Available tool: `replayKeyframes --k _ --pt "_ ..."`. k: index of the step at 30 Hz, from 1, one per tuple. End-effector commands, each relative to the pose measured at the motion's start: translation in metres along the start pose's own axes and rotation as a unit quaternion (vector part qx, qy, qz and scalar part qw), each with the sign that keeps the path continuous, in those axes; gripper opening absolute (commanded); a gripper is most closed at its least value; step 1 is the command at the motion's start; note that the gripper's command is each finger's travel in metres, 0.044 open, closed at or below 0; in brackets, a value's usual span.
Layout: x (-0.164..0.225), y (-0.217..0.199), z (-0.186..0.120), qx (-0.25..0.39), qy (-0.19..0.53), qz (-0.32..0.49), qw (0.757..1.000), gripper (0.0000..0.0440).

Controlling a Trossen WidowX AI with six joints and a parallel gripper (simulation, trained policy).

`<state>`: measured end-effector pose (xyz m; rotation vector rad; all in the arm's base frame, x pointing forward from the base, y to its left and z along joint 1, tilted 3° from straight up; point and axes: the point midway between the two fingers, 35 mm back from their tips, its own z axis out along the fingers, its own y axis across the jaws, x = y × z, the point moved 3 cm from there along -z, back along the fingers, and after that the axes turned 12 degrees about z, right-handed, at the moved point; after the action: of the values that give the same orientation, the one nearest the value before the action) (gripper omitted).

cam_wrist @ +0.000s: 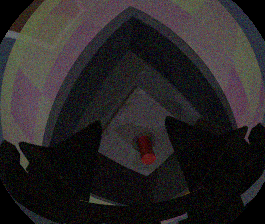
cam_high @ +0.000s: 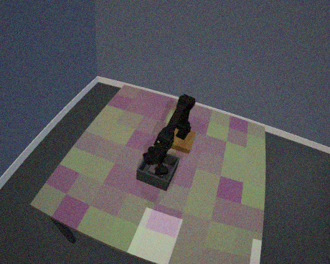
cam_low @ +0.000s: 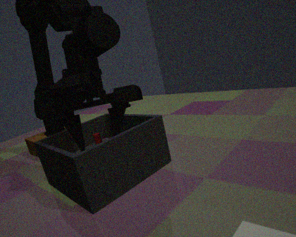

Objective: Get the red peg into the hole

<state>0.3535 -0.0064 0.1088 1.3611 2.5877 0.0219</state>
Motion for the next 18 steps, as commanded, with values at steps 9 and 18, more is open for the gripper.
replayKeyframes --k 9,18 --pt "-0.018 0.037 -0.017 -0.025 0.037 -0.008 0.999 0.0440" --pt "-0.023 0.067 -0.037 -0.066 0.044 -0.022 0.997 0.0440"
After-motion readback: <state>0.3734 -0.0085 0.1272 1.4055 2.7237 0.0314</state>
